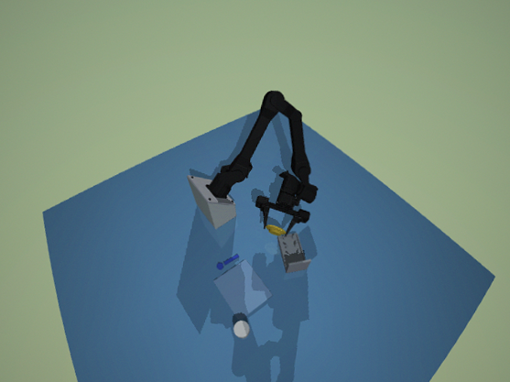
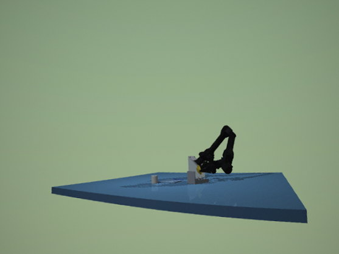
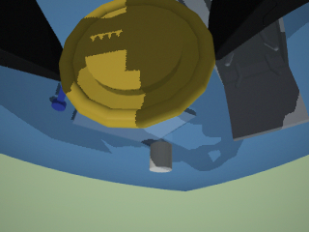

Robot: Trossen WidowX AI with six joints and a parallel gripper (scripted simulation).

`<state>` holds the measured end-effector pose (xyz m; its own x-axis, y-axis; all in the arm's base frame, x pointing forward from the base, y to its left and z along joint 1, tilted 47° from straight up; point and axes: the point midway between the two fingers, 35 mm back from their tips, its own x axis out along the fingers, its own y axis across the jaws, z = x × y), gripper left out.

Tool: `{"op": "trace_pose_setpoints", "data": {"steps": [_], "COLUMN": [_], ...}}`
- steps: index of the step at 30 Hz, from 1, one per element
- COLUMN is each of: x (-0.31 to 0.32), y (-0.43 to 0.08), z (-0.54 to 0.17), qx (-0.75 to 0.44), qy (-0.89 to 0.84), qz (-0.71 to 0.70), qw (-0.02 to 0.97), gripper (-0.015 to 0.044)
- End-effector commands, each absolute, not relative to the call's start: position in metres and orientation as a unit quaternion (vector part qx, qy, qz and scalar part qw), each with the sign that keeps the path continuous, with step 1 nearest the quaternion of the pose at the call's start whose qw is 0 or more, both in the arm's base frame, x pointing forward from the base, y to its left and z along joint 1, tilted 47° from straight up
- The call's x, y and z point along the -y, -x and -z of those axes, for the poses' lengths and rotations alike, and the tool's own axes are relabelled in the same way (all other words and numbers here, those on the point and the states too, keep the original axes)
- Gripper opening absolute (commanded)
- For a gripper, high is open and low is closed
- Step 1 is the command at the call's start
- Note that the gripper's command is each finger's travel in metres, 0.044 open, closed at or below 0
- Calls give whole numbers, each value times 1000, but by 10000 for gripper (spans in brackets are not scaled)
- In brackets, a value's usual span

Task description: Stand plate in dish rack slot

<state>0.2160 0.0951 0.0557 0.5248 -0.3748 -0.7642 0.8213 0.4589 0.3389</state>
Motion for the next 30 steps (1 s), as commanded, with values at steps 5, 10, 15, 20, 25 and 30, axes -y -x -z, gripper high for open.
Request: {"op": "trace_pose_setpoints", "data": {"steps": [5, 10, 15, 20, 25, 30], "x": [-106, -115, -124, -133, -137, -137], "y": [-214, -212, -208, -203, -200, -200], "z": [-61, -66, -73, -79, -83, -83], "qx": [-255, -220, -185, -151, -135, -135], "qy": [-364, -372, -383, -396, -403, -403], "qz": [328, 293, 256, 218, 198, 198], "qw": [833, 853, 868, 879, 883, 883], "gripper": [0, 0, 0, 0, 0, 0]}}
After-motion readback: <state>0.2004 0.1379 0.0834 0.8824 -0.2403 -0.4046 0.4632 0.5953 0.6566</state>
